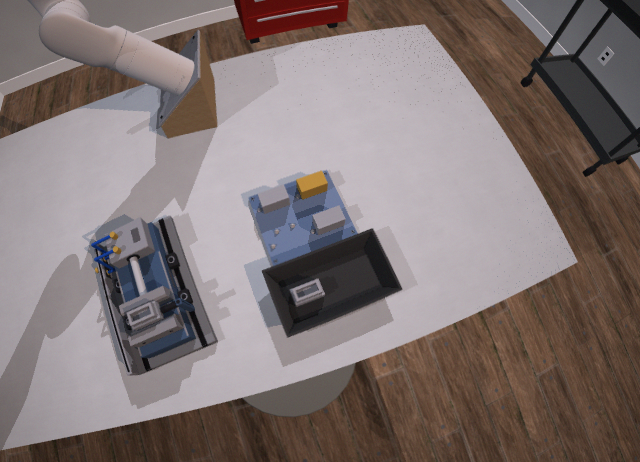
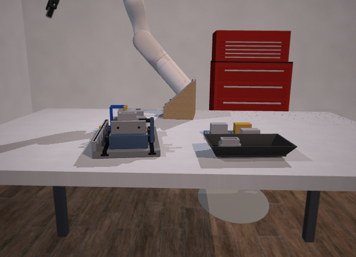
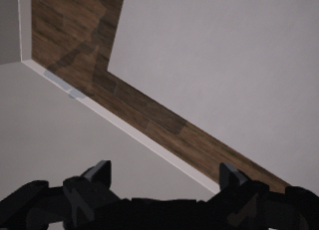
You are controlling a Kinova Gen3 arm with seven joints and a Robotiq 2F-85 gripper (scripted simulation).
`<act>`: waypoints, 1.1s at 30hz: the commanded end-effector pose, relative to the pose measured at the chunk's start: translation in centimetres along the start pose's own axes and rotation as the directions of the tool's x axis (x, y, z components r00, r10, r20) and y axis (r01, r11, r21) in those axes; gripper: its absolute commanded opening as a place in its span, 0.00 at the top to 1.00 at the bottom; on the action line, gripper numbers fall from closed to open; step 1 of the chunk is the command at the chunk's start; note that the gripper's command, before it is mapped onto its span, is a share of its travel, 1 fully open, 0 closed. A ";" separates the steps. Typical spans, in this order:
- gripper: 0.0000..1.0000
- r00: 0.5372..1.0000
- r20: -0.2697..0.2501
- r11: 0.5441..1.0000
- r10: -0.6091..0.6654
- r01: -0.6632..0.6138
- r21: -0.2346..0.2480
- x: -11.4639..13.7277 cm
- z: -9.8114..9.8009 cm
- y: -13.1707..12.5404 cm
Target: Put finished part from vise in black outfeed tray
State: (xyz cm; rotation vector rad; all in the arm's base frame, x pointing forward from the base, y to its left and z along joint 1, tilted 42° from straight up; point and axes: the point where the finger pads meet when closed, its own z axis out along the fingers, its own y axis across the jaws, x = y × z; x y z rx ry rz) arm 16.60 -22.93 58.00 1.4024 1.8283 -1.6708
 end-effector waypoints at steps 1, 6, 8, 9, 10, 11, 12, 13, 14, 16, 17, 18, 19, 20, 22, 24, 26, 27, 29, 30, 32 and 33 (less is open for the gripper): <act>0.00 1.000 -0.004 1.000 0.002 -0.002 0.004 0.0 0.2 -0.1; 0.00 1.000 0.008 1.000 0.018 -0.018 -0.009 -0.3 -0.5 1.6; 0.00 1.000 0.008 1.000 0.018 -0.018 -0.009 -0.3 -0.5 1.6; 0.00 1.000 0.008 1.000 0.018 -0.018 -0.009 -0.3 -0.5 1.6; 0.00 1.000 0.008 1.000 0.018 -0.018 -0.009 -0.3 -0.5 1.6; 0.00 1.000 0.008 1.000 0.018 -0.018 -0.009 -0.3 -0.5 1.6; 0.00 1.000 0.008 1.000 0.018 -0.018 -0.009 -0.3 -0.5 1.6; 0.00 1.000 0.008 1.000 0.018 -0.018 -0.009 -0.3 -0.5 1.6; 0.00 1.000 0.008 1.000 0.018 -0.018 -0.009 -0.3 -0.5 1.6; 0.00 0.999 0.019 0.999 0.033 -0.033 -0.024 -0.6 -1.1 3.4; 0.00 0.999 0.019 0.999 0.033 -0.033 -0.024 -0.6 -1.1 3.4; 0.00 0.999 0.019 0.999 0.033 -0.033 -0.024 -0.6 -1.1 3.4; 0.00 0.999 0.019 0.999 0.033 -0.033 -0.024 -0.6 -1.1 3.4; 0.00 0.999 0.019 0.999 0.033 -0.033 -0.024 -0.6 -1.1 3.4; 0.00 0.999 0.019 0.999 0.033 -0.033 -0.024 -0.6 -1.1 3.4; 0.00 0.999 0.019 0.999 0.033 -0.033 -0.024 -0.6 -1.1 3.4; 0.00 0.999 0.019 0.999 0.033 -0.033 -0.024 -0.6 -1.1 3.4; 0.00 0.999 0.019 0.999 0.033 -0.033 -0.024 -0.6 -1.1 3.4; 0.00 0.998 0.028 0.998 0.048 -0.047 -0.039 -0.8 -1.6 5.2; 0.00 0.998 0.028 0.998 0.048 -0.047 -0.039 -0.8 -1.6 5.2; 0.00 0.998 0.028 0.998 0.048 -0.047 -0.039 -0.8 -1.6 5.2; 0.00 0.998 0.028 0.998 0.048 -0.047 -0.039 -0.8 -1.6 5.2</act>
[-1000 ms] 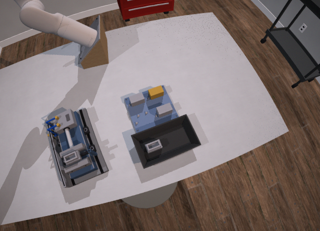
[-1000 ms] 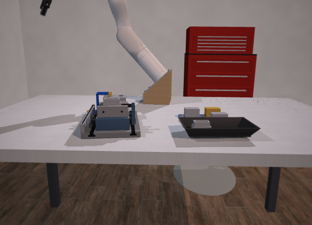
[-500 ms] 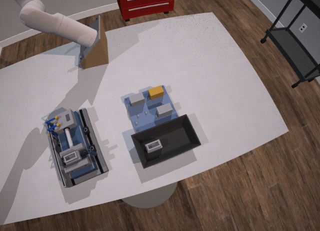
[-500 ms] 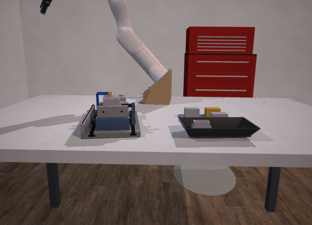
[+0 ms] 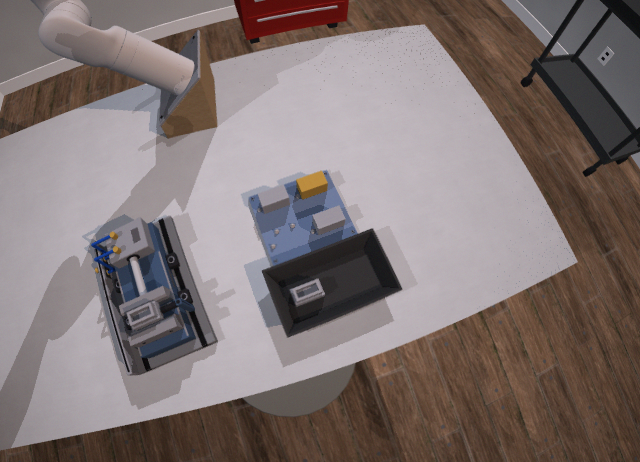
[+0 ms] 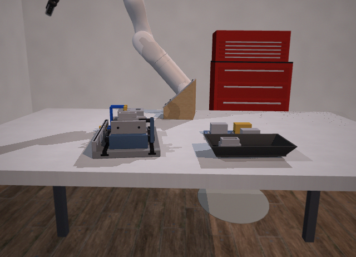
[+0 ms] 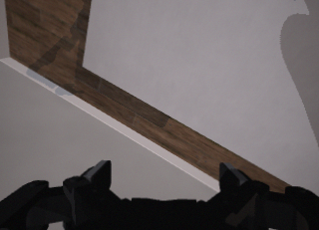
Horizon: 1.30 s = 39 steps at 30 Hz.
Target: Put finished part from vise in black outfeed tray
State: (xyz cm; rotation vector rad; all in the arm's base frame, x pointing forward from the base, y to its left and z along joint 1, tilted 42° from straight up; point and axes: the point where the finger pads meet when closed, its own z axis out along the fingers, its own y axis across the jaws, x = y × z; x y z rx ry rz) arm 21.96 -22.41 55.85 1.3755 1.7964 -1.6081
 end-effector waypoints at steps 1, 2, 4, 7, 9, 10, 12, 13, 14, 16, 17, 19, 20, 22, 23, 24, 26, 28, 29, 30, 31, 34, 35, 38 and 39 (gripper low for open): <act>0.00 1.000 -0.004 1.000 0.005 -0.005 0.011 0.0 0.2 -0.2; 0.00 1.000 -0.004 1.000 0.005 -0.005 0.011 0.0 0.2 -0.2; 0.00 1.000 -0.004 1.000 0.005 -0.005 0.011 0.0 0.2 -0.2; 0.00 1.000 0.003 1.000 0.018 -0.018 -0.005 -0.1 -0.2 1.7; 0.00 1.000 0.003 1.000 0.018 -0.018 -0.005 -0.1 -0.2 1.7; 0.00 1.000 0.003 1.000 0.018 -0.018 -0.005 -0.1 -0.2 1.7; 0.00 1.000 0.003 1.000 0.018 -0.018 -0.005 -0.1 -0.2 1.7; 0.00 1.000 0.003 1.000 0.018 -0.018 -0.005 -0.1 -0.2 1.7; 0.00 1.000 0.003 1.000 0.018 -0.018 -0.005 -0.1 -0.2 1.7; 0.00 1.000 0.003 1.000 0.018 -0.018 -0.005 -0.1 -0.2 1.7; 0.00 1.000 0.003 1.000 0.018 -0.018 -0.005 -0.1 -0.2 1.7; 0.00 0.999 0.008 0.999 0.031 -0.031 -0.021 -0.1 -0.6 3.7; 0.00 0.999 0.008 0.999 0.031 -0.031 -0.021 -0.1 -0.6 3.7; 0.00 0.999 0.008 0.999 0.031 -0.031 -0.021 -0.1 -0.6 3.7; 0.00 0.999 0.008 0.999 0.031 -0.031 -0.021 -0.1 -0.6 3.7; 0.00 0.999 0.008 0.999 0.031 -0.031 -0.021 -0.1 -0.6 3.7; 0.00 0.999 0.008 0.999 0.031 -0.031 -0.021 -0.1 -0.6 3.7; 0.00 0.999 0.008 0.999 0.031 -0.031 -0.021 -0.1 -0.6 3.7; 0.00 0.999 0.008 0.999 0.031 -0.031 -0.021 -0.1 -0.6 3.7; 0.00 0.999 0.008 0.999 0.031 -0.031 -0.021 -0.1 -0.6 3.7; 0.00 0.999 0.011 0.998 0.044 -0.043 -0.038 0.0 -0.9 5.7; 0.00 0.999 0.011 0.998 0.044 -0.043 -0.038 0.0 -0.9 5.7; 0.00 0.999 0.011 0.998 0.044 -0.043 -0.038 0.0 -0.9 5.7; 0.00 0.999 0.011 0.998 0.044 -0.043 -0.038 0.0 -0.9 5.7; 0.00 0.999 0.011 0.998 0.044 -0.043 -0.038 0.0 -0.9 5.7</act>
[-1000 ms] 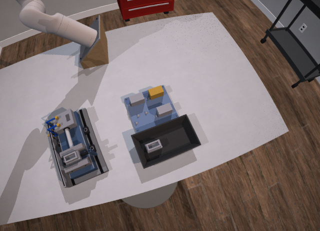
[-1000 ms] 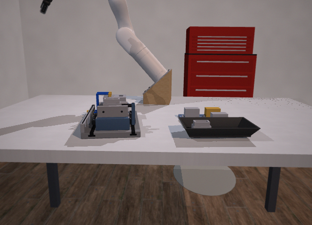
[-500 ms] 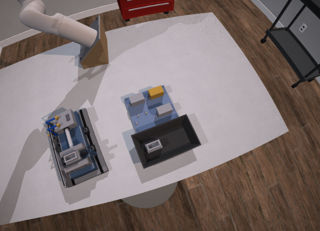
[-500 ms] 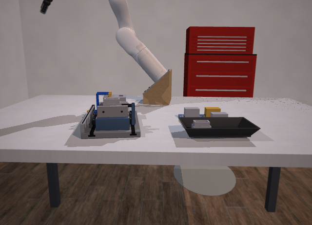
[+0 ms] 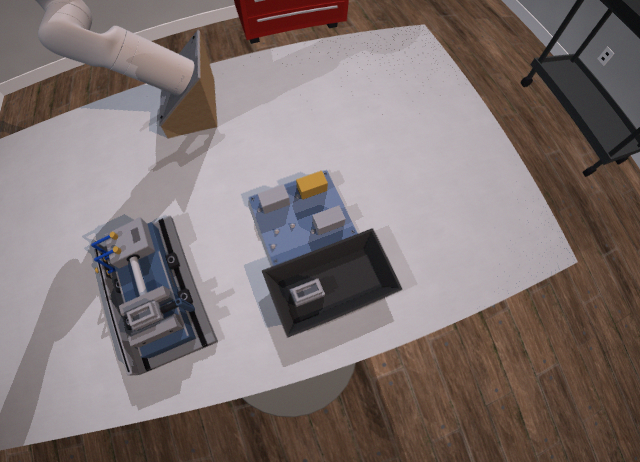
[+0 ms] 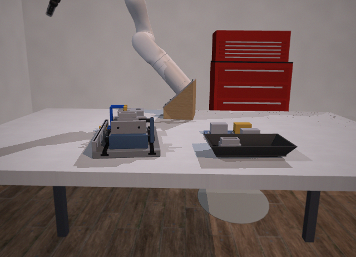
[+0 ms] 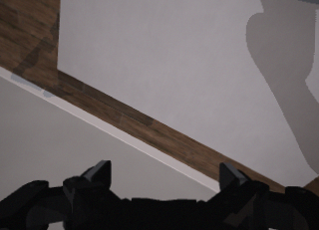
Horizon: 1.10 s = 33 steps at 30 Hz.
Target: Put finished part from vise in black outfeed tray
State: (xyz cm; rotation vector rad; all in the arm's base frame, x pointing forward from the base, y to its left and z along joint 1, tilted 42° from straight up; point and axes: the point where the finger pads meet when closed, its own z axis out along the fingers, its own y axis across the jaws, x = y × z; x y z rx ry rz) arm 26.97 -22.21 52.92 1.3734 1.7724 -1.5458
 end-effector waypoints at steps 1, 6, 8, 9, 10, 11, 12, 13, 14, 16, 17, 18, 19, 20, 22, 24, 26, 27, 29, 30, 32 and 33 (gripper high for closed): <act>0.00 1.000 0.000 1.000 0.002 -0.002 0.004 0.0 0.1 -0.1; 0.00 1.000 0.001 1.000 0.014 -0.014 -0.012 0.2 -0.1 2.0; 0.00 1.000 0.001 1.000 0.014 -0.014 -0.012 0.2 -0.1 2.0; 0.00 1.000 0.001 1.000 0.014 -0.014 -0.012 0.2 -0.1 2.0; 0.00 1.000 0.001 1.000 0.014 -0.014 -0.012 0.2 -0.1 2.0; 0.00 1.000 0.001 1.000 0.014 -0.014 -0.012 0.2 -0.1 2.0; 0.00 1.000 0.001 1.000 0.014 -0.014 -0.012 0.2 -0.1 2.0; 0.00 1.000 0.001 1.000 0.014 -0.014 -0.012 0.2 -0.1 2.0; 0.00 1.000 -0.001 0.999 0.025 -0.025 -0.029 0.6 -0.3 4.0; 0.00 1.000 -0.001 0.999 0.025 -0.025 -0.029 0.6 -0.3 4.0; 0.00 1.000 -0.001 0.999 0.025 -0.025 -0.029 0.6 -0.3 4.0; 0.00 1.000 -0.001 0.999 0.025 -0.025 -0.029 0.6 -0.3 4.0; 0.00 1.000 -0.001 0.999 0.025 -0.025 -0.029 0.6 -0.3 4.0; 0.00 1.000 -0.001 0.999 0.025 -0.025 -0.029 0.6 -0.3 4.0; 0.00 1.000 -0.001 0.999 0.025 -0.025 -0.029 0.6 -0.3 4.0; 0.00 1.000 -0.001 0.999 0.025 -0.025 -0.029 0.6 -0.3 4.0; 0.00 0.999 -0.005 0.998 0.036 -0.036 -0.045 1.1 -0.4 6.0; 0.00 0.999 -0.005 0.998 0.036 -0.036 -0.045 1.1 -0.4 6.0; 0.00 0.999 -0.005 0.998 0.036 -0.036 -0.045 1.1 -0.4 6.0; 0.00 0.999 -0.005 0.998 0.036 -0.036 -0.045 1.1 -0.4 6.0; 0.00 0.999 -0.005 0.998 0.036 -0.036 -0.045 1.1 -0.4 6.0; 0.00 0.999 -0.005 0.998 0.036 -0.036 -0.045 1.1 -0.4 6.0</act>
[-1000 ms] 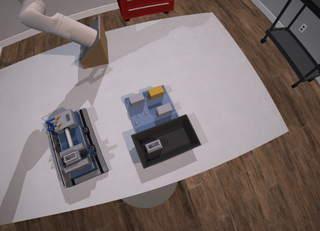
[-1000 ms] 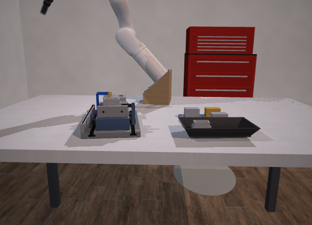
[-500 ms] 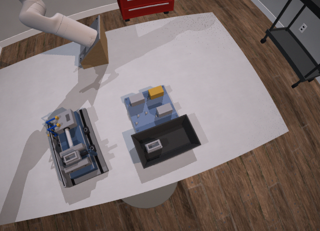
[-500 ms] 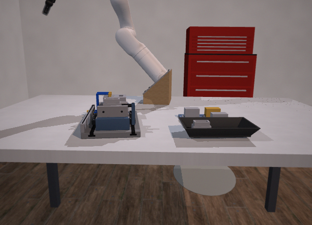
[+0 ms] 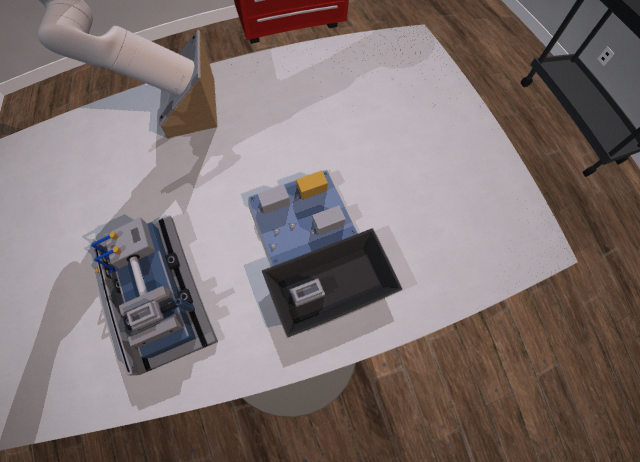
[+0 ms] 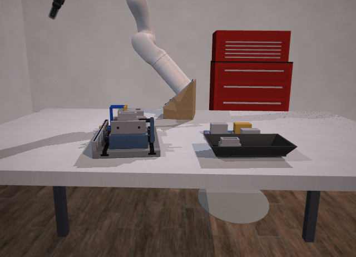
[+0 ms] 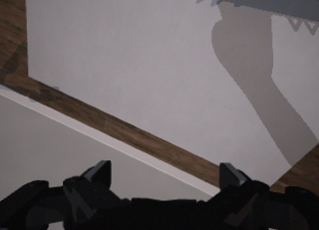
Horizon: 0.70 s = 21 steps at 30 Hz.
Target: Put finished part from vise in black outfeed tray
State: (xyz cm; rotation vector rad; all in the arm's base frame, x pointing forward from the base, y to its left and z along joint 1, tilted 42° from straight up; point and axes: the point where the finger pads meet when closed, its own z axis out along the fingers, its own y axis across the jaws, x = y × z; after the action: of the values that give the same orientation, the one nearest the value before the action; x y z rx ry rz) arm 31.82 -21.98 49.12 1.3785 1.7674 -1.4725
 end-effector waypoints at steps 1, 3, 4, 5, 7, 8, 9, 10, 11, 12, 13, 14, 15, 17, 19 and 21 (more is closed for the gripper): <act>0.00 1.000 0.001 1.000 0.001 -0.001 0.004 0.0 0.1 0.0; 0.00 1.000 -0.005 1.000 0.012 -0.012 -0.013 0.6 0.1 2.0; 0.00 1.000 -0.005 1.000 0.012 -0.012 -0.013 0.6 0.1 2.0; 0.00 1.000 -0.005 1.000 0.012 -0.012 -0.013 0.6 0.1 2.0; 0.00 1.000 -0.005 1.000 0.012 -0.012 -0.013 0.6 0.1 2.0; 0.00 1.000 -0.005 1.000 0.012 -0.012 -0.013 0.6 0.1 2.0; 0.00 1.000 -0.005 1.000 0.012 -0.012 -0.013 0.6 0.1 2.0; 0.00 1.000 -0.005 1.000 0.012 -0.012 -0.013 0.6 0.1 2.0; 0.00 1.000 -0.005 1.000 0.012 -0.012 -0.013 0.6 0.1 2.0; 0.00 1.000 -0.005 1.000 0.012 -0.012 -0.013 0.6 0.1 2.0; 0.00 1.000 -0.005 1.000 0.012 -0.012 -0.013 0.6 0.1 2.0; 0.00 1.000 -0.013 0.999 0.023 -0.023 -0.028 1.2 0.2 3.9; 0.00 1.000 -0.013 0.999 0.023 -0.023 -0.028 1.2 0.2 3.9; 0.00 1.000 -0.013 0.999 0.023 -0.023 -0.028 1.2 0.2 3.9; 0.00 1.000 -0.013 0.999 0.023 -0.023 -0.028 1.2 0.2 3.9; 0.00 1.000 -0.013 0.999 0.023 -0.023 -0.028 1.2 0.2 3.9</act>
State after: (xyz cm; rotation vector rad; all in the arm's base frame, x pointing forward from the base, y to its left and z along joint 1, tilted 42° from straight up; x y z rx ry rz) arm 34.79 -21.83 46.20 1.3901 1.7718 -1.4197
